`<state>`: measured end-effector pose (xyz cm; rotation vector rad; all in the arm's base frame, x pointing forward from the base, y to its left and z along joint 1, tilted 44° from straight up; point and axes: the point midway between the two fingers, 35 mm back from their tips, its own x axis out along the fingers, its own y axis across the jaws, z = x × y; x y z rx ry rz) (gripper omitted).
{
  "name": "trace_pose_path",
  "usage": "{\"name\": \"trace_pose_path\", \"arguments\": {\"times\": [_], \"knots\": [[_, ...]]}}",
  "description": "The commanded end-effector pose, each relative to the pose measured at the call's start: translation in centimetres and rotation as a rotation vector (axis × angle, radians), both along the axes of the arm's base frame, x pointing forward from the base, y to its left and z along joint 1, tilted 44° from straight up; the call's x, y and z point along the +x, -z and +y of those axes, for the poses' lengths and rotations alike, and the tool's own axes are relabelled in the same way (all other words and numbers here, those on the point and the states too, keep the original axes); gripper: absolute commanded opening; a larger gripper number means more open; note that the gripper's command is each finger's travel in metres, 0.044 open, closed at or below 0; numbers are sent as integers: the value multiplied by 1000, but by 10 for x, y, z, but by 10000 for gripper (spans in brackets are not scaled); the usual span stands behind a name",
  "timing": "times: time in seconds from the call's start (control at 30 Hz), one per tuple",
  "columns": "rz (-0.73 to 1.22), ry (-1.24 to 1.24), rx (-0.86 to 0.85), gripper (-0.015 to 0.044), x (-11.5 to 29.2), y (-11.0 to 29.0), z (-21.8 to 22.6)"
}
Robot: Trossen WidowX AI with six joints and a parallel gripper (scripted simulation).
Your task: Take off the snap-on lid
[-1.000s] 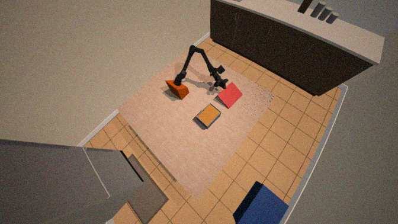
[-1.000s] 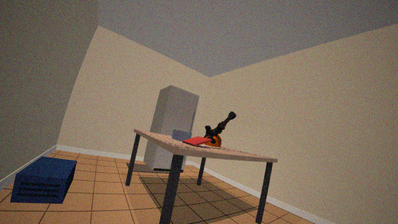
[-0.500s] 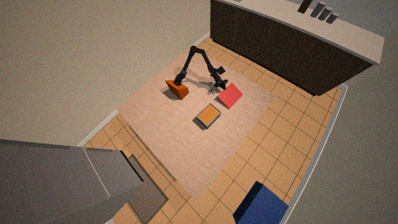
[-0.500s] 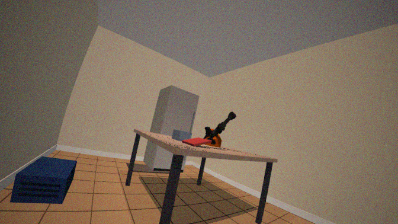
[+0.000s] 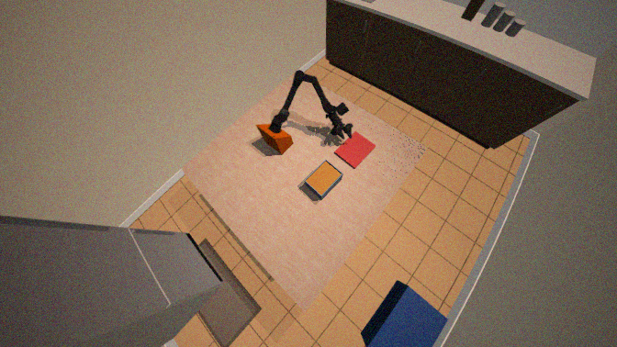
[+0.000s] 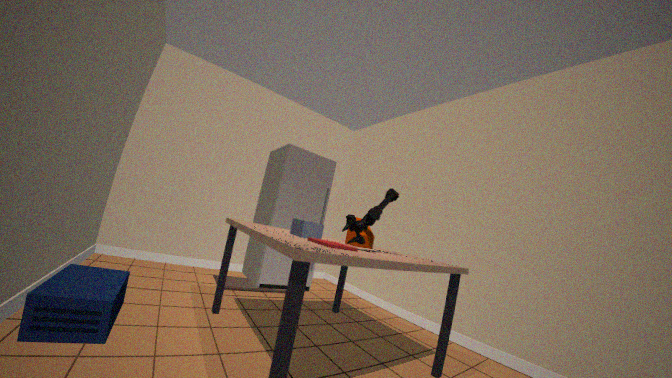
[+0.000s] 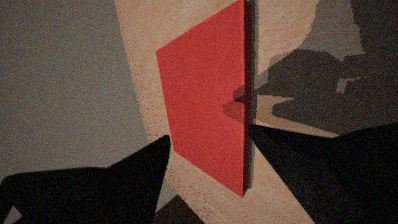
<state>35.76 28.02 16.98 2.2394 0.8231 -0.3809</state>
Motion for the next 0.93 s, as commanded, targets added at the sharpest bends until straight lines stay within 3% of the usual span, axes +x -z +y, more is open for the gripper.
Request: {"name": "trace_pose_path", "arguments": {"times": [0.0, 0.9], "knots": [[-2, 5, 5, 440, -8, -1, -1], [1, 5, 7, 440, -62, -2, 0]]}}
